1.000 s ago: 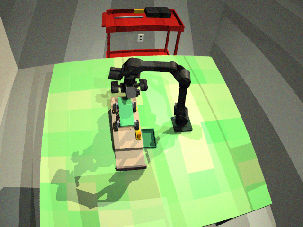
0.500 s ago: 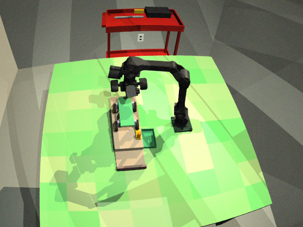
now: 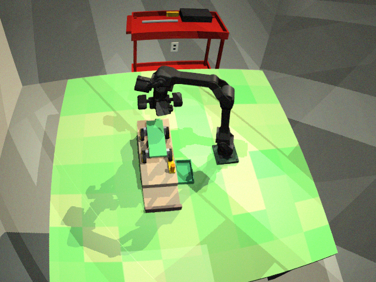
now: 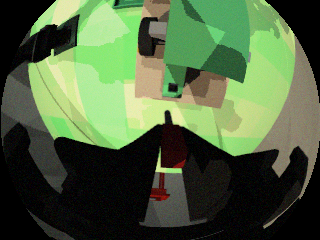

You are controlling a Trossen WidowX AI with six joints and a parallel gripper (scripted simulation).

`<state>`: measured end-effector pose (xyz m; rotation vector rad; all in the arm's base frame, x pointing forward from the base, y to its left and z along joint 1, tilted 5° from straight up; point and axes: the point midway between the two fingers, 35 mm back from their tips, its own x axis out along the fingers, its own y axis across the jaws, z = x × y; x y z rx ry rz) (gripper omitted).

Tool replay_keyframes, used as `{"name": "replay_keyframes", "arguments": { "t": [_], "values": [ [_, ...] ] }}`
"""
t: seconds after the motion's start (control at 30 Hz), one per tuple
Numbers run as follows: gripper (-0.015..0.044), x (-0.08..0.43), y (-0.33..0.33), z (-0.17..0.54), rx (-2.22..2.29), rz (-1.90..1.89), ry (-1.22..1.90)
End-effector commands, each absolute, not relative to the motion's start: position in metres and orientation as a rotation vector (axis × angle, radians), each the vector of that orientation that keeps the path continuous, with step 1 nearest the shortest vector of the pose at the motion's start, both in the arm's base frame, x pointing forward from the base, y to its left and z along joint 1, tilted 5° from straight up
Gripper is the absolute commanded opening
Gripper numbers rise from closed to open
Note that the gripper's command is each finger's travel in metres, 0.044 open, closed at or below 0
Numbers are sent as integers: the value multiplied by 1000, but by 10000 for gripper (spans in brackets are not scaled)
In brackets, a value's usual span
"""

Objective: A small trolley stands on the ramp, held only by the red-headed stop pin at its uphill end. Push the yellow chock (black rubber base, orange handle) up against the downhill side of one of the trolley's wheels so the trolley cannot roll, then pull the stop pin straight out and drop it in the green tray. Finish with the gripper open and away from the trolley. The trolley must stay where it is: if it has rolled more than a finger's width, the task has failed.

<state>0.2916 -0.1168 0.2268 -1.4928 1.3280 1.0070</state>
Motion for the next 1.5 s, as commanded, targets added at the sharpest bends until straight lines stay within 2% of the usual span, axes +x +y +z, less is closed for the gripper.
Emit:
{"name": "replay_keyframes", "arguments": {
  "t": [0.0,0.9,1.47],
  "values": [
    [0,294,-123,231,-1498,998,1321],
    [0,212,-128,220,-1497,1002,1326],
    [0,213,-85,209,-1493,1004,1323]
  ]
}}
